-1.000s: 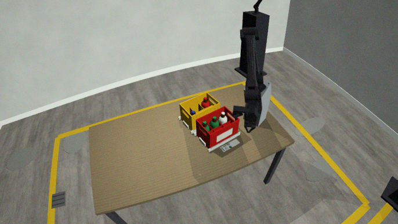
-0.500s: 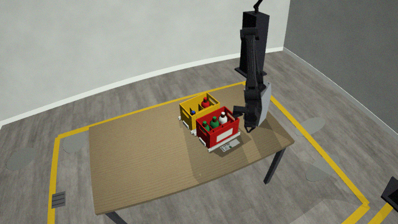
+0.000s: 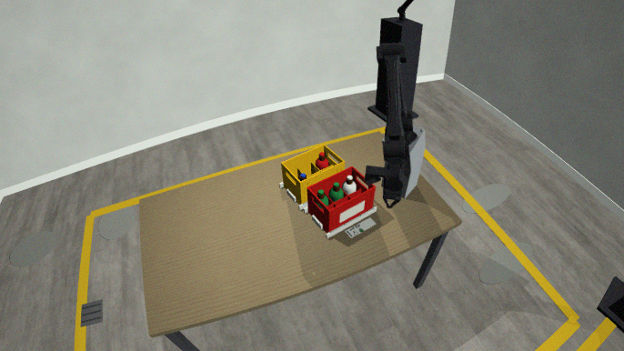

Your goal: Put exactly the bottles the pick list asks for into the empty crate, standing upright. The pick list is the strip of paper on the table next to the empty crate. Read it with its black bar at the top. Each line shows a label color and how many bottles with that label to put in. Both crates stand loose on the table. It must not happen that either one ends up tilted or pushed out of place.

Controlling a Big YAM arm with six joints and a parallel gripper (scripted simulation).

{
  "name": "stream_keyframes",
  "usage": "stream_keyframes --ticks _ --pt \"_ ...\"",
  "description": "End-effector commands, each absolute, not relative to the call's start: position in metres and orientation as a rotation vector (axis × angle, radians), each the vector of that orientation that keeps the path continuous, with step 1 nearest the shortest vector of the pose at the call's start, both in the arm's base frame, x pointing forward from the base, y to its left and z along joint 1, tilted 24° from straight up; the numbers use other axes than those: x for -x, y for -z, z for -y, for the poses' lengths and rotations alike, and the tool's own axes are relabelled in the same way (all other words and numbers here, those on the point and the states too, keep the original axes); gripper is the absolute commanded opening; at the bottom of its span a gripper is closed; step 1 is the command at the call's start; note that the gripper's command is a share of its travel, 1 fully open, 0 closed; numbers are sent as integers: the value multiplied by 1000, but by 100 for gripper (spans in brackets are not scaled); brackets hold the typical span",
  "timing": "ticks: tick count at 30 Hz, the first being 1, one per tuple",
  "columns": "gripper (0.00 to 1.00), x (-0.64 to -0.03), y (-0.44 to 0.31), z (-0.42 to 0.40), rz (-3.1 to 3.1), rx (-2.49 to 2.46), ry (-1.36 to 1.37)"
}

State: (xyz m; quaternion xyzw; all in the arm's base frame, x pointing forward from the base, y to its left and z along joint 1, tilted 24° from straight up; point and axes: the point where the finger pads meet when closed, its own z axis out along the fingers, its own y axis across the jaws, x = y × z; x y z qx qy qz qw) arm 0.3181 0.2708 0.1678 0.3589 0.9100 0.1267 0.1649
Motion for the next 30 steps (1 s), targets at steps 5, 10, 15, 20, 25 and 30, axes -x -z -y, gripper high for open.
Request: stream_keyframes --ticks 5,10,15,20,25,30 --pt "61 -332 -174 -274 -2572 -1033 -387" --pt "61 -332 -173 -274 -2573 -1033 -385" --pt "61 -331 -172 -273 -2574 -1033 -382" --pt "61 -330 -171 -273 -2576 -1033 -379" --pt "61 -330 -170 -272 -2576 -1033 -377" --pt "61 -329 -169 -272 -2578 -1034 -374"
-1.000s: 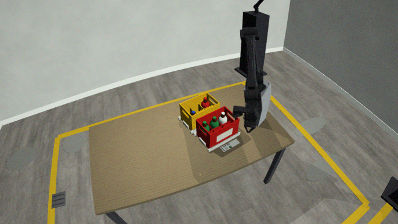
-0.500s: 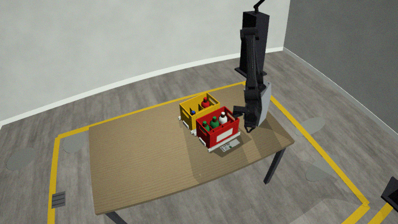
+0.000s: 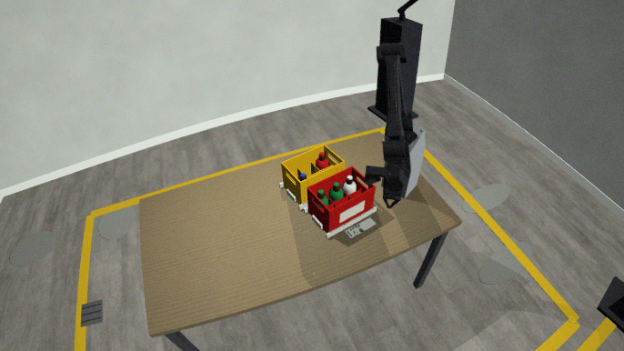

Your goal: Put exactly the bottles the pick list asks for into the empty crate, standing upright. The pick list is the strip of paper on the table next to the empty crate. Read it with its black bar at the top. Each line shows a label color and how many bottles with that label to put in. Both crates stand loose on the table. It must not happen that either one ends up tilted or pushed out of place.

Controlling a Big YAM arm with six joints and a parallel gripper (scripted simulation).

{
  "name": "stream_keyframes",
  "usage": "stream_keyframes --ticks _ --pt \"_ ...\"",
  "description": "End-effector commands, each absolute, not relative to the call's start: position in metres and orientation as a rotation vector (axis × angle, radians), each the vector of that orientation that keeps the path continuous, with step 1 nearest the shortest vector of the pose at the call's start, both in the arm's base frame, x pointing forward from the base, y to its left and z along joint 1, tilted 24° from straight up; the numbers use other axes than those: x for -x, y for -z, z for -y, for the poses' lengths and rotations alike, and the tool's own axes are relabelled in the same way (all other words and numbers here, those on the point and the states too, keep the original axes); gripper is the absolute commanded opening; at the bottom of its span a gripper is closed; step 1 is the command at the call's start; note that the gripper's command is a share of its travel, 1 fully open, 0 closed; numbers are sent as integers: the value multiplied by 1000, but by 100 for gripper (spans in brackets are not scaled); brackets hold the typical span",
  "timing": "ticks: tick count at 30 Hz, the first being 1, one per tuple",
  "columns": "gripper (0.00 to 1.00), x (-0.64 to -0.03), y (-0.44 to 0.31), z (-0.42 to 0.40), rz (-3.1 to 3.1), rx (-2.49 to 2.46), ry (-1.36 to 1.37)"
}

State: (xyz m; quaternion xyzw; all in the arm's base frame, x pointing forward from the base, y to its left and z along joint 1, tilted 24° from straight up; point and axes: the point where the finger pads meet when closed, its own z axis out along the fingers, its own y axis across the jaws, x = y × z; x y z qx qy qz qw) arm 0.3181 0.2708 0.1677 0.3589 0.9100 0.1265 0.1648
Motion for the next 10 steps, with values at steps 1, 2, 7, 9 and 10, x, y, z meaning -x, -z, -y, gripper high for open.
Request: stream_keyframes --ticks 1,2,7,9,10 --pt "61 -329 -169 -271 -2578 -1034 -374" --pt "61 -329 -169 -271 -2578 -1034 -373" --pt "61 -328 -168 -271 -2579 -1034 -372" --pt "61 -328 -168 -271 -2579 -1034 -372" --pt "61 -328 -168 -271 -2579 -1034 -372"
